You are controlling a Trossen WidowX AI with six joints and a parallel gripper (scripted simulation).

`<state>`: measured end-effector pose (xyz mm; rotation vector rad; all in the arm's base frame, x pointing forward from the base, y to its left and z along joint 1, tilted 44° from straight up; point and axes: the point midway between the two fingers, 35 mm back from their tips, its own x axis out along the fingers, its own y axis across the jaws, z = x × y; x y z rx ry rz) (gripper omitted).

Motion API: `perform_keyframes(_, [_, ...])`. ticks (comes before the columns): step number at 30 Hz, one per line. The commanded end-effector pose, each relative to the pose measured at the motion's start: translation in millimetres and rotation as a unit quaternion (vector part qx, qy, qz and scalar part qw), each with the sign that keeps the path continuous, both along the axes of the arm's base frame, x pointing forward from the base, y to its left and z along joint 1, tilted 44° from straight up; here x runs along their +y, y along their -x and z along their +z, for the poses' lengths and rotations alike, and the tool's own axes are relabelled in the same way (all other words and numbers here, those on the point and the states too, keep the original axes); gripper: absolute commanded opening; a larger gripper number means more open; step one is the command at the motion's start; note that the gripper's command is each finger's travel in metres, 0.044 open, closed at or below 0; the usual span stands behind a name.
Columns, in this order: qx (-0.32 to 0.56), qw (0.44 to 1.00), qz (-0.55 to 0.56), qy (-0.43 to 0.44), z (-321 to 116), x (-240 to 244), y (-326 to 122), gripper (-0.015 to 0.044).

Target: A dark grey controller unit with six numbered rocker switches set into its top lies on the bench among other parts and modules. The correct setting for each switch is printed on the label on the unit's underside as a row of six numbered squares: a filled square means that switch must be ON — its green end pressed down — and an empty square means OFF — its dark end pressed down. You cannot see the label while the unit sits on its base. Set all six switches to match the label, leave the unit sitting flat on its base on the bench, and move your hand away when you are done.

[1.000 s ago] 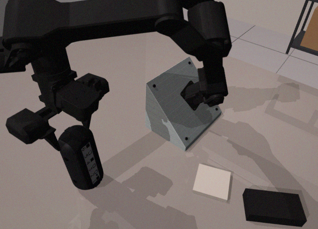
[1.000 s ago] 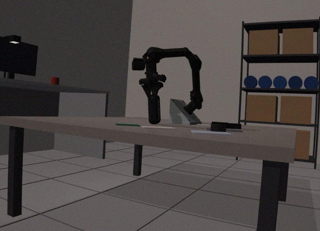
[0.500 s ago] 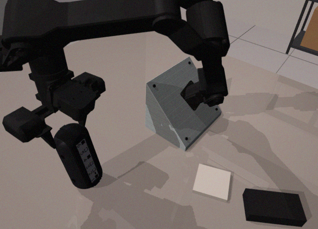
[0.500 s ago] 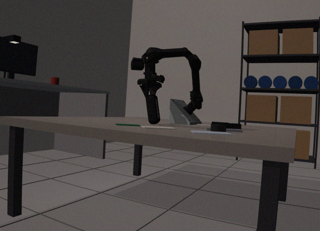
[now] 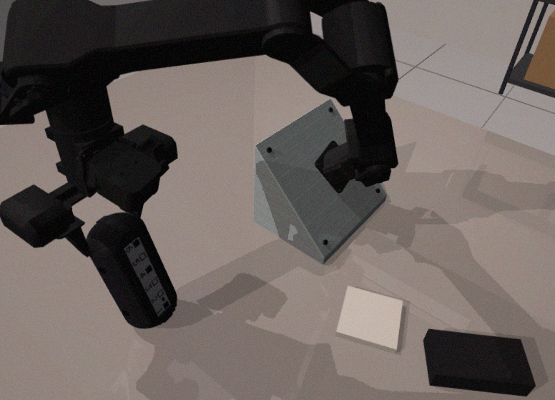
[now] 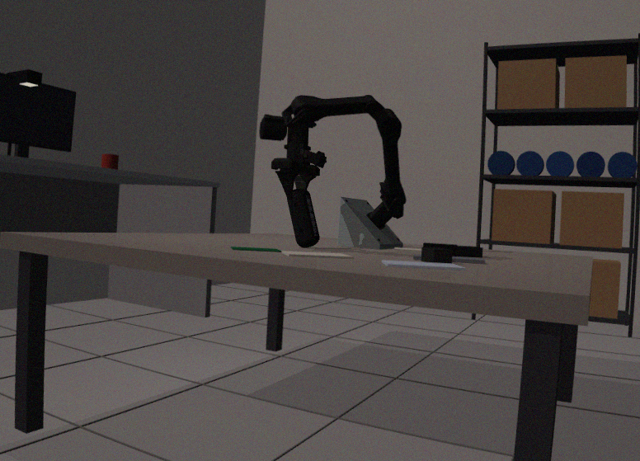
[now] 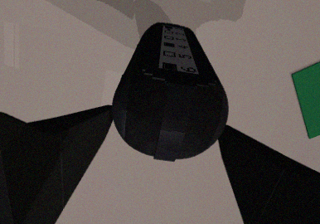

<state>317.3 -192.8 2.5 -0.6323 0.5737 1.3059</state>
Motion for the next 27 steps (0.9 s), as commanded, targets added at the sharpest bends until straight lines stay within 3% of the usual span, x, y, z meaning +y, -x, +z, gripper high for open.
perform_keyframes(1, [0.006,1.0,0.002,0.002,-5,2,0,0.0338])
perform_keyframes(27, [0.008,1.0,0.001,0.016,-23,-6,0,0.0338])
